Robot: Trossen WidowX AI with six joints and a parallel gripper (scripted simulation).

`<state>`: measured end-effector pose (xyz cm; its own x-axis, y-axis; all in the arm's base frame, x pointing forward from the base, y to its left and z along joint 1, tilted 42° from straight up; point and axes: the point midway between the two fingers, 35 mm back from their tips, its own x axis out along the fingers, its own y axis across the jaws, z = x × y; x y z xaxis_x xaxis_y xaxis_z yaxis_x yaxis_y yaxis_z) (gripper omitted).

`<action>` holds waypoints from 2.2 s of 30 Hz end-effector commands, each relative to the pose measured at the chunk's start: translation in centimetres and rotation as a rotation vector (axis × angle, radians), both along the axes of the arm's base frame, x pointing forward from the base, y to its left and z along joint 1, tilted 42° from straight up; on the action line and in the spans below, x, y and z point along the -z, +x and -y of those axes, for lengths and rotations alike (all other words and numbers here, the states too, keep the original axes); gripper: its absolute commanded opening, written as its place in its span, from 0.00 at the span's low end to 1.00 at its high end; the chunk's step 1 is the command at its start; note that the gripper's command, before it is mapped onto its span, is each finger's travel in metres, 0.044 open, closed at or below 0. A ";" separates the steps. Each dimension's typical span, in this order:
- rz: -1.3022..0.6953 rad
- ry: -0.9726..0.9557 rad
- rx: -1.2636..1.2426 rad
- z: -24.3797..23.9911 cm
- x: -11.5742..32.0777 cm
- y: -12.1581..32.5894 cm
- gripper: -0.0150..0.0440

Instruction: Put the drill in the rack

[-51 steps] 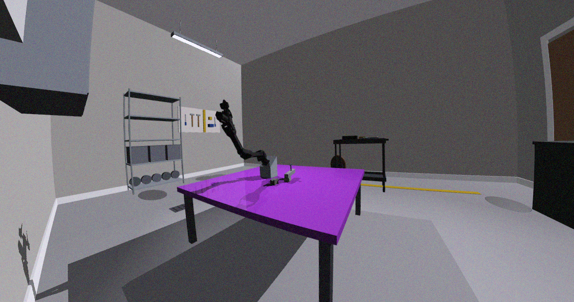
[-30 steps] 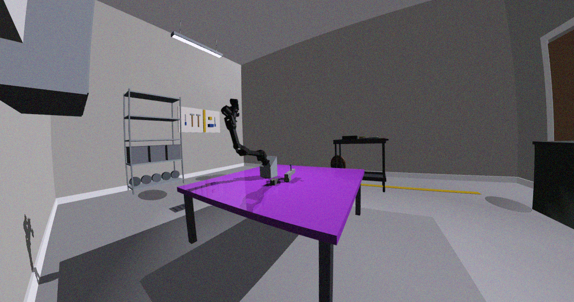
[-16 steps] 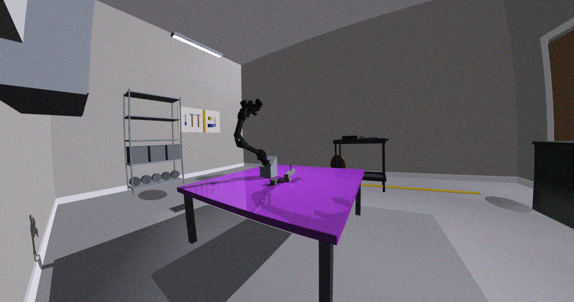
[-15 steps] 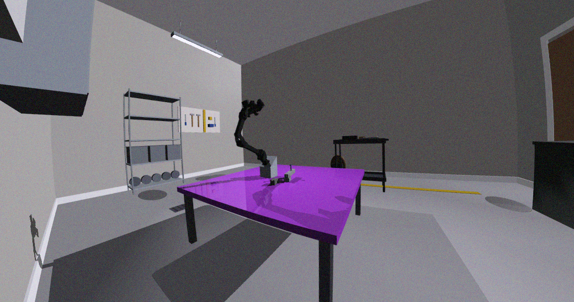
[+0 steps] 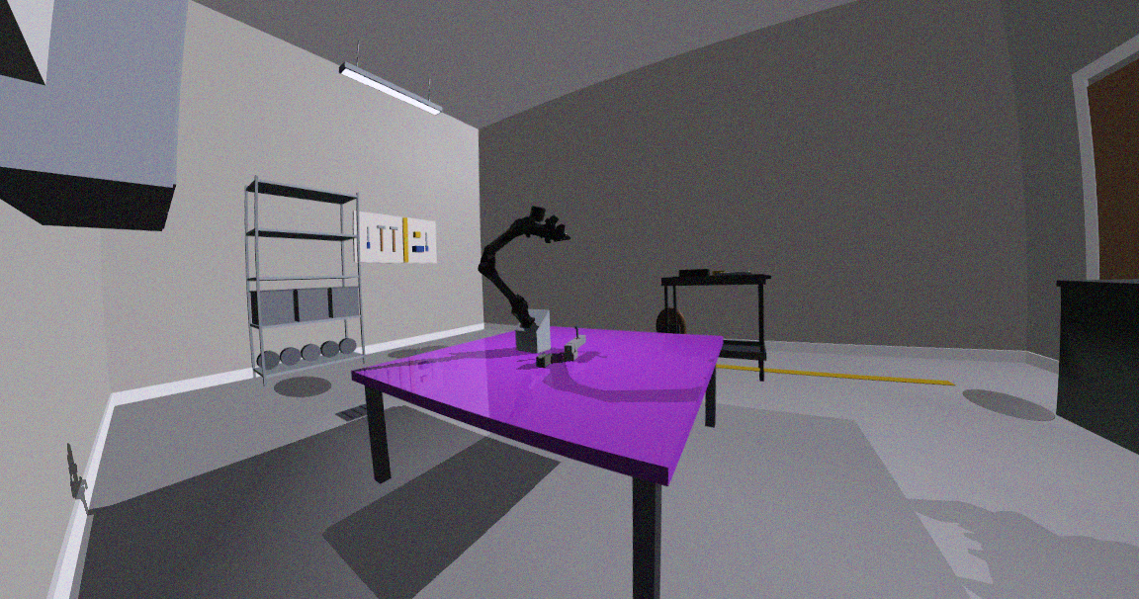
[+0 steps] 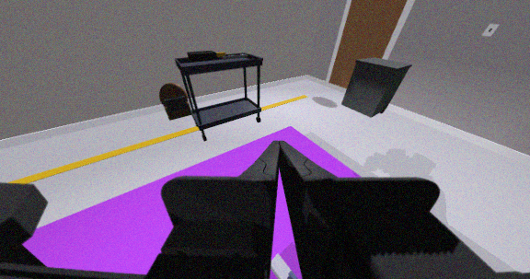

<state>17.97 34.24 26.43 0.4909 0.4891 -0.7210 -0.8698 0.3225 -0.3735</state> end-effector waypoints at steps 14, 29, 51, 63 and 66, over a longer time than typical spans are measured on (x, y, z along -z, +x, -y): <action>-0.231 -0.402 0.694 11.8 16.7 9.4 0.25; -0.335 -0.763 1.273 26.5 25.9 9.1 0.25; -0.326 -0.777 1.291 28.0 27.1 8.8 0.25; -0.326 -0.777 1.290 27.9 26.9 8.6 0.25; -0.326 -0.777 1.290 27.9 26.9 8.6 0.25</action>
